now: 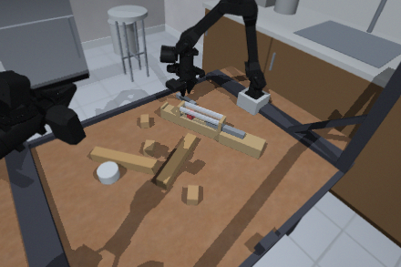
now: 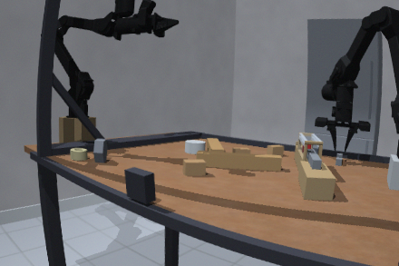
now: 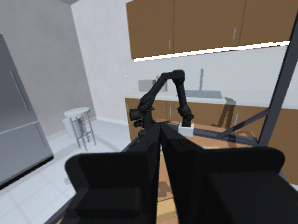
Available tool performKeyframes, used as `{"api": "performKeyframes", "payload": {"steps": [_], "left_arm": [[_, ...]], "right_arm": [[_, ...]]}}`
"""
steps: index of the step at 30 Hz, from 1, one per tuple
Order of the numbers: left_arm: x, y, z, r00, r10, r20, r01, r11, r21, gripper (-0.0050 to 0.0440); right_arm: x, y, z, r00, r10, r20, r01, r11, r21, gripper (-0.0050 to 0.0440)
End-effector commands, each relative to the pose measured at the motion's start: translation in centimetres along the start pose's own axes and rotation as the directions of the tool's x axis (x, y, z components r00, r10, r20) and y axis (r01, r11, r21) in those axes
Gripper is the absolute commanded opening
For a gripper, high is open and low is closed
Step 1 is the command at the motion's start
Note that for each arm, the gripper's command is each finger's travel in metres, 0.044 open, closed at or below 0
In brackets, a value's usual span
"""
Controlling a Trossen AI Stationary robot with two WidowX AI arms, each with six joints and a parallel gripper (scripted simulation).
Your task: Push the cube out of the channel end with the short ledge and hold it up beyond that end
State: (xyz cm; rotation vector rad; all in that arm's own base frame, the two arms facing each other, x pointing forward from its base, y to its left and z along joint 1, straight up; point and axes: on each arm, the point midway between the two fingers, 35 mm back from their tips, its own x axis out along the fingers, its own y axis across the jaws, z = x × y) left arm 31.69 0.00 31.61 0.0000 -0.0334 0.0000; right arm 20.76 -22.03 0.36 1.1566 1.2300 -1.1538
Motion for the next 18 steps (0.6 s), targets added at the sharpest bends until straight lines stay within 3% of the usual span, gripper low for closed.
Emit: {"api": "performKeyframes", "payload": {"steps": [1,5,18], "left_arm": [[-0.1,0.0,0.7,1.0,0.0,0.017,0.0,1.0,0.0,0.0],[-0.1,0.0,0.7,1.0,0.0,0.017,0.0,1.0,0.0,0.0],[-0.1,0.0,0.7,1.0,0.0,0.017,0.0,1.0,0.0,0.0]], "right_arm": [[0.8,0.0,0.1,1.0,-0.001,0.001,0.001,1.0,-0.002,0.015],[0.6,0.1,0.1,1.0,0.0,0.003,0.0,1.0,-0.002,0.015],[3.4,0.0,0.1,1.0,-0.007,0.0,0.007,1.0,-0.002,0.015]]}}
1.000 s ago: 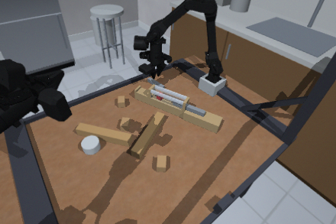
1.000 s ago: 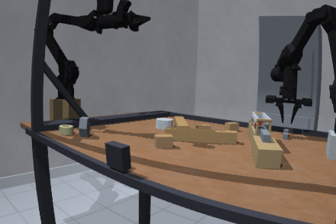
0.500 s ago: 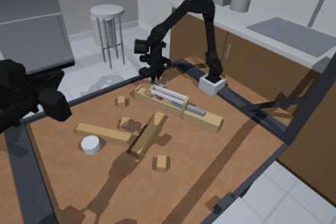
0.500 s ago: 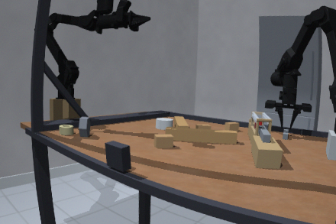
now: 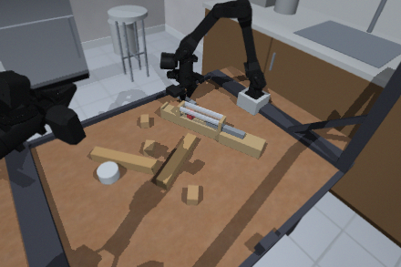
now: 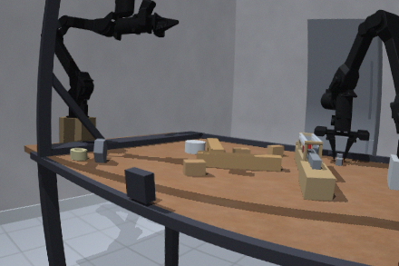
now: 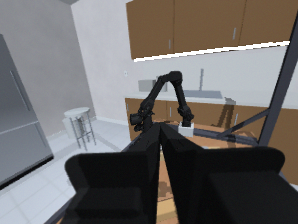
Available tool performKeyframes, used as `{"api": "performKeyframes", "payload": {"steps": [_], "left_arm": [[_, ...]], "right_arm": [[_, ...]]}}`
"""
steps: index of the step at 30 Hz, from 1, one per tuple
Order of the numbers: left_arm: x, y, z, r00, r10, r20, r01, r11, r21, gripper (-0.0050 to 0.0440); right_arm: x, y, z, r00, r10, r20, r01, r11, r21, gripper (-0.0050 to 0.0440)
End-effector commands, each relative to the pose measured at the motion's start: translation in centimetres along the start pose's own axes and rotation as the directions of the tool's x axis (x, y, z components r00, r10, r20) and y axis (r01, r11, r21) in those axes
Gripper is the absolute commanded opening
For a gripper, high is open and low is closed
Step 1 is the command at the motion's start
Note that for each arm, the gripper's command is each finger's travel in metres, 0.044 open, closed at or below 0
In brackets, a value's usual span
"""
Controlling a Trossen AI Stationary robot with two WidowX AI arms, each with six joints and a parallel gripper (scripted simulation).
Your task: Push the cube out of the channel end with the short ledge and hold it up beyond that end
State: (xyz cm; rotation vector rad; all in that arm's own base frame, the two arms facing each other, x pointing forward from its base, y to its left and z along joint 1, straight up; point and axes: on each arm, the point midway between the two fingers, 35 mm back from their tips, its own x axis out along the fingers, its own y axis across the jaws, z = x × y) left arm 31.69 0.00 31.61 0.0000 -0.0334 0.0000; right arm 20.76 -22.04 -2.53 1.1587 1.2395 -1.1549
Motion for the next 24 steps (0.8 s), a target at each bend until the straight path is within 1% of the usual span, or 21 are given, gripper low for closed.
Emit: {"api": "performKeyframes", "payload": {"steps": [1,7,8,24], "left_arm": [[-0.1,0.0,0.69,1.0,0.0,0.017,0.0,1.0,0.0,0.0],[-0.1,0.0,0.69,1.0,0.0,0.017,0.0,1.0,0.0,0.0],[-0.1,0.0,0.69,1.0,0.0,0.017,0.0,1.0,0.0,0.0],[-0.1,0.0,0.69,1.0,0.0,0.017,0.0,1.0,0.0,0.0]], "right_arm": [[0.7,-0.03,0.12,1.0,-0.002,0.007,0.002,1.0,-0.002,0.015],[0.32,0.04,0.23,1.0,-0.001,0.008,0.001,1.0,-0.002,0.015],[0.35,0.03,0.2,1.0,-0.001,0.008,0.001,1.0,-0.002,0.0],[0.18,0.03,0.2,1.0,-0.001,0.008,0.001,1.0,-0.002,0.0]]}}
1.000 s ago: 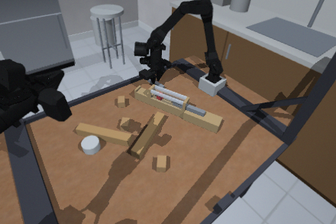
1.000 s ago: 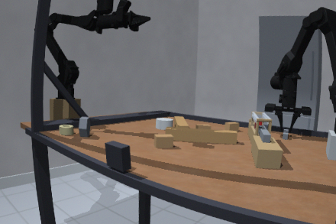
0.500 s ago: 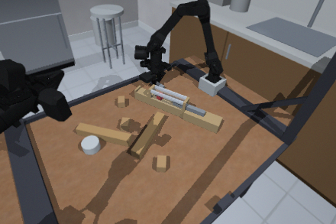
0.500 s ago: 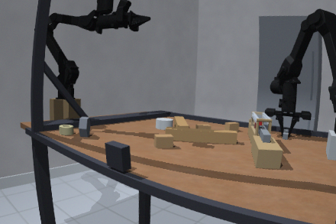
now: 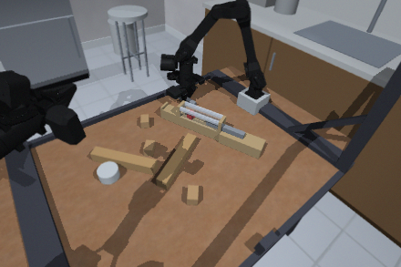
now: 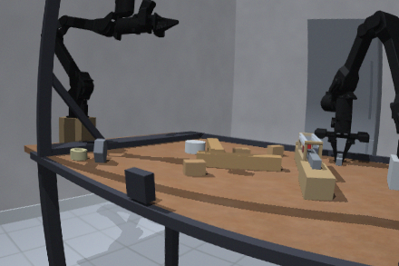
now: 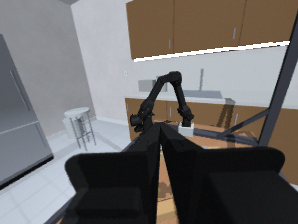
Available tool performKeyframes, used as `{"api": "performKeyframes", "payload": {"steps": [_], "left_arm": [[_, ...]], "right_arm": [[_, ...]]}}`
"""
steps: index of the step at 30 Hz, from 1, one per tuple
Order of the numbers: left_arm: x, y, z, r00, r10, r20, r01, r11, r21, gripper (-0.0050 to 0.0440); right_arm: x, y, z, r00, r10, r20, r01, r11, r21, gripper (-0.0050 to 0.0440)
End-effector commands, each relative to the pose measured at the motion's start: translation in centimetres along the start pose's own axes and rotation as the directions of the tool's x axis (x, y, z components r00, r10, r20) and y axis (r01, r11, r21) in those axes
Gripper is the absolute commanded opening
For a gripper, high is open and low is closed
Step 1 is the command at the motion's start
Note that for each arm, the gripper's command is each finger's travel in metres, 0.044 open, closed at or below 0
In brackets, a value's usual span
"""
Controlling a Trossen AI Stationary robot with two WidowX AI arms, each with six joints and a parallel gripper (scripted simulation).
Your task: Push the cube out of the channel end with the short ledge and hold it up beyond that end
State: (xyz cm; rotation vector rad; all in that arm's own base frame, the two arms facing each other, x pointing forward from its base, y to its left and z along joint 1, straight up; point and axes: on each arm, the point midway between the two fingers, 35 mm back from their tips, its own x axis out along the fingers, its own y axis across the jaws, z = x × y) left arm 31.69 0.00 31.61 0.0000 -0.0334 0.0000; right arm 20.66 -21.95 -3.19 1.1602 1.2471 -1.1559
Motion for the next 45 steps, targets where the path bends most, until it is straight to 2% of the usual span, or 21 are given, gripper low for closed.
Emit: {"api": "performKeyframes", "payload": {"steps": [1,45], "left_arm": [[-0.1,0.0,0.7,1.0,0.0,0.017,0.0,1.0,0.0,0.0],[-0.1,0.0,0.7,1.0,0.0,0.017,0.0,1.0,0.0,0.0]], "right_arm": [[-0.6,0.1,0.3,1.0,0.004,0.013,-0.004,1.0,-0.002,0.0],[-7.2,0.4,0.5,0.999,0.024,0.037,-0.024,1.0,-0.001,0.0]]}}
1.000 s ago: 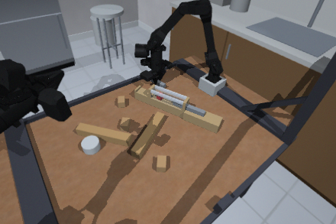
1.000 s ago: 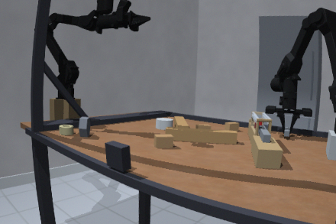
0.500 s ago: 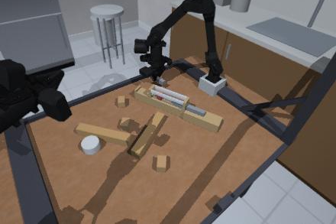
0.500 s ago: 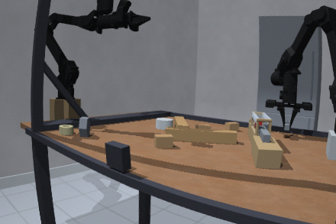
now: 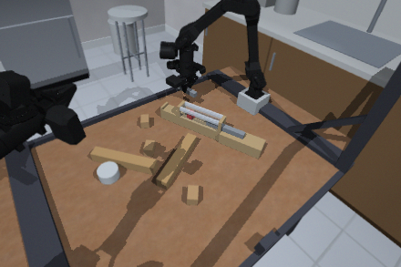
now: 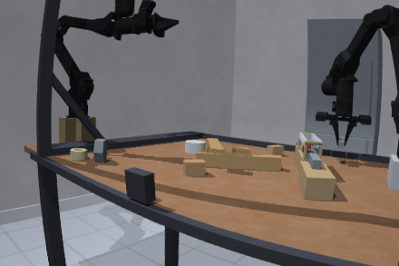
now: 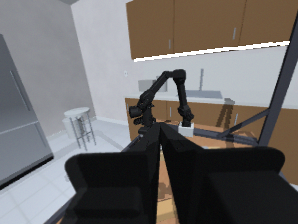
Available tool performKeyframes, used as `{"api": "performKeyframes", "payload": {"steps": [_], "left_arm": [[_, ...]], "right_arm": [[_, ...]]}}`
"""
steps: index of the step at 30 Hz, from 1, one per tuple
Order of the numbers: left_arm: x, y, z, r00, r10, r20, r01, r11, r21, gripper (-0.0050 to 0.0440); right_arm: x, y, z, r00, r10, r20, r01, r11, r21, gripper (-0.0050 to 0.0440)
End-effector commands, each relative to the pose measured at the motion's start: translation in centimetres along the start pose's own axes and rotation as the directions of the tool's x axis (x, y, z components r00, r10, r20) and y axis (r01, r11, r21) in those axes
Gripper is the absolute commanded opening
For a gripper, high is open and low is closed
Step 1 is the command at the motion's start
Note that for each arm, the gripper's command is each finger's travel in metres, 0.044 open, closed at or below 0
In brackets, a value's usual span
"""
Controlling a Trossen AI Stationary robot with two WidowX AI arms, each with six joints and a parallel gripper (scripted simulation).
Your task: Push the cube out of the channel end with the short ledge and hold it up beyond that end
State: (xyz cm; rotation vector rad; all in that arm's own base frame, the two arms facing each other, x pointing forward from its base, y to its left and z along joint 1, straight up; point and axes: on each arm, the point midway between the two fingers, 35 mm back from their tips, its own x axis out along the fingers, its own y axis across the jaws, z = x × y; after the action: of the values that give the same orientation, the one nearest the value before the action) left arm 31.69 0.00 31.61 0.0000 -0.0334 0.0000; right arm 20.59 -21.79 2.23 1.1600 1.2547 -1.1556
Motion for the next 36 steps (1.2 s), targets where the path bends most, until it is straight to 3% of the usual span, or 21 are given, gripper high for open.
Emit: {"api": "performKeyframes", "payload": {"steps": [1,22,29,36], "left_arm": [[-0.1,0.0,0.7,1.0,0.0,0.017,0.0,1.0,0.0,0.0],[-0.1,0.0,0.7,1.0,0.0,0.017,0.0,1.0,0.0,0.0],[-0.1,0.0,0.7,1.0,0.0,0.017,0.0,1.0,0.0,0.0],[-0.1,0.0,0.7,1.0,0.0,0.017,0.0,1.0,0.0,0.0]], "right_arm": [[-2.0,0.5,0.7,0.999,0.029,0.043,-0.029,1.0,0.001,0.0],[-3.9,0.5,0.6,0.999,0.031,0.044,-0.031,1.0,0.002,0.0],[-9.9,5.9,-2.5,0.965,0.199,0.17,-0.194,0.98,-0.046,0.0],[-14.6,9.0,-6.3,0.915,0.337,0.222,-0.327,0.941,-0.085,0.0]]}}
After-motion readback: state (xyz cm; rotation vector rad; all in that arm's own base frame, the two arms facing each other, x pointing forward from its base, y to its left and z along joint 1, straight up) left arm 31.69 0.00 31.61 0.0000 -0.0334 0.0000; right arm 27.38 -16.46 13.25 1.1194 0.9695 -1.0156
